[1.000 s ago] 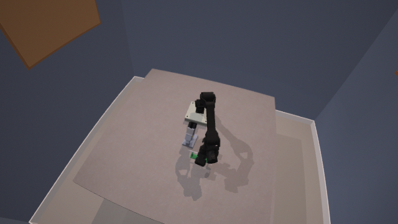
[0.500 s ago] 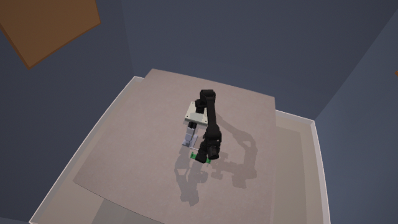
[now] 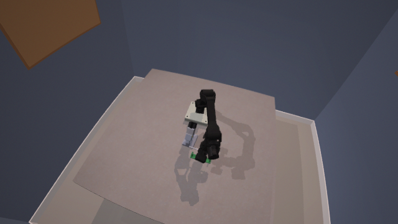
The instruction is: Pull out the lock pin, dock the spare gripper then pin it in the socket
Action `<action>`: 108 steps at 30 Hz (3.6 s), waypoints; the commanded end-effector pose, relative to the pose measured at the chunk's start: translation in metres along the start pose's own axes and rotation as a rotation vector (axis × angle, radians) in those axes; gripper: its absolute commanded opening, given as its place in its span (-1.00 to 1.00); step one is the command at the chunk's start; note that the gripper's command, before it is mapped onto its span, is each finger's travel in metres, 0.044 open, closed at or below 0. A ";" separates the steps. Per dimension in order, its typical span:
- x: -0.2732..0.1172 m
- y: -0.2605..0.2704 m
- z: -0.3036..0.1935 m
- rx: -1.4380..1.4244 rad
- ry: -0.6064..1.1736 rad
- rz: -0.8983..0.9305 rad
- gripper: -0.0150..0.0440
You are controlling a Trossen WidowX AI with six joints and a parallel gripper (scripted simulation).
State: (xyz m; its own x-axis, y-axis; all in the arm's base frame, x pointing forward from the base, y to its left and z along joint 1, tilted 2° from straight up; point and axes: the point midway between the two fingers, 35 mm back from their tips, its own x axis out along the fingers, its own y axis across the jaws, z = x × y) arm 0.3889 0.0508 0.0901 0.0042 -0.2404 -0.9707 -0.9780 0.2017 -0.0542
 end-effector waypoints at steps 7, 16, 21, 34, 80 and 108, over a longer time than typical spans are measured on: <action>-0.012 0.027 0.002 0.005 -0.005 -0.001 -0.49; -0.021 0.055 0.002 0.011 -0.007 0.003 -0.49; -0.025 0.071 0.001 0.015 -0.008 0.005 -0.49; 0.002 0.077 0.008 0.016 -0.010 0.009 -0.49; 0.029 0.078 -0.013 0.015 -0.012 0.019 -0.49; 0.035 0.078 -0.034 0.011 -0.013 0.034 -0.49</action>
State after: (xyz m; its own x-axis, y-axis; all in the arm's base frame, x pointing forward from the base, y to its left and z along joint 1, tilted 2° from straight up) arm 0.3056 0.0270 0.0581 -0.0319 -0.2282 -0.9731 -0.9746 0.2229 -0.0204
